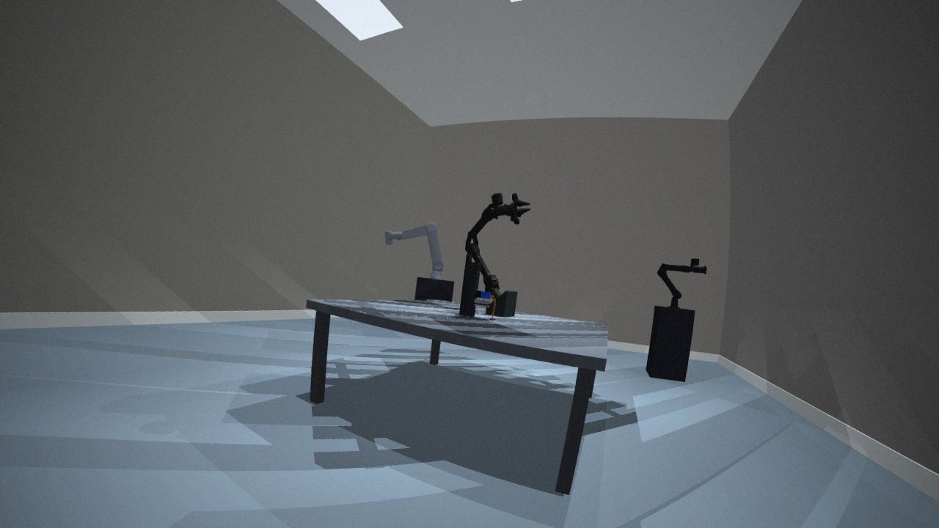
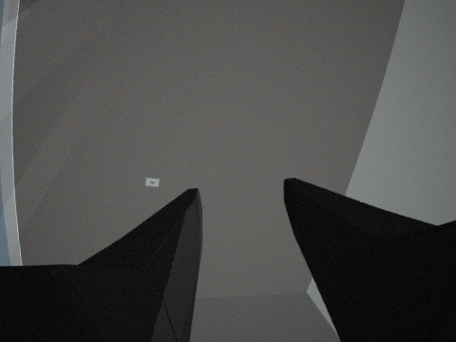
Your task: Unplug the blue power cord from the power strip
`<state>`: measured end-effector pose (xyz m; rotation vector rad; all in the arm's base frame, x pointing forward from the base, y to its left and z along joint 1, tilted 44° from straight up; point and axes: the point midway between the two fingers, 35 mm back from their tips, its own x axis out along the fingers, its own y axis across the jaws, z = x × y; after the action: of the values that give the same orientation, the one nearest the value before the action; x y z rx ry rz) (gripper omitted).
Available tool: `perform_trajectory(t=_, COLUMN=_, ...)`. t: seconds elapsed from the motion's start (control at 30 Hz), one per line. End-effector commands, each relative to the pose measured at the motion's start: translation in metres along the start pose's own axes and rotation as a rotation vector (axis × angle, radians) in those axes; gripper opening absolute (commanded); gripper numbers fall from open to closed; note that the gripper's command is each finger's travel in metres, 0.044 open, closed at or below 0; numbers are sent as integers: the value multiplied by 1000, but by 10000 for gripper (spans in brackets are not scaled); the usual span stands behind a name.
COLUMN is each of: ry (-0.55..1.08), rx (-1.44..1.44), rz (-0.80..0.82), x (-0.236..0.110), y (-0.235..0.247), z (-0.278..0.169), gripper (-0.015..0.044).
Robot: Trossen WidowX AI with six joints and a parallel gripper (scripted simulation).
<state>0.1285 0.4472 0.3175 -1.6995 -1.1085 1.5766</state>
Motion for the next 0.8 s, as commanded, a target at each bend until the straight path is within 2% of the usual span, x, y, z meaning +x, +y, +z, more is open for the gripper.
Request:
perform_trajectory(t=0.0, ry=94, rx=213, rz=197, x=18, y=67, z=-34, gripper=160)
perform_trajectory(t=0.23, ry=260, rx=535, rz=474, x=19, y=169, z=-70, gripper=160)
perform_trajectory(t=0.4, ry=401, rx=773, rz=670, x=4, y=243, z=-83, gripper=160)
perform_trajectory(t=0.5, ry=462, rx=856, rz=748, x=-4, y=271, z=-86, gripper=160)
perform_trajectory(t=0.77, ry=757, rx=1130, rz=1120, x=-61, y=386, z=-84, gripper=160)
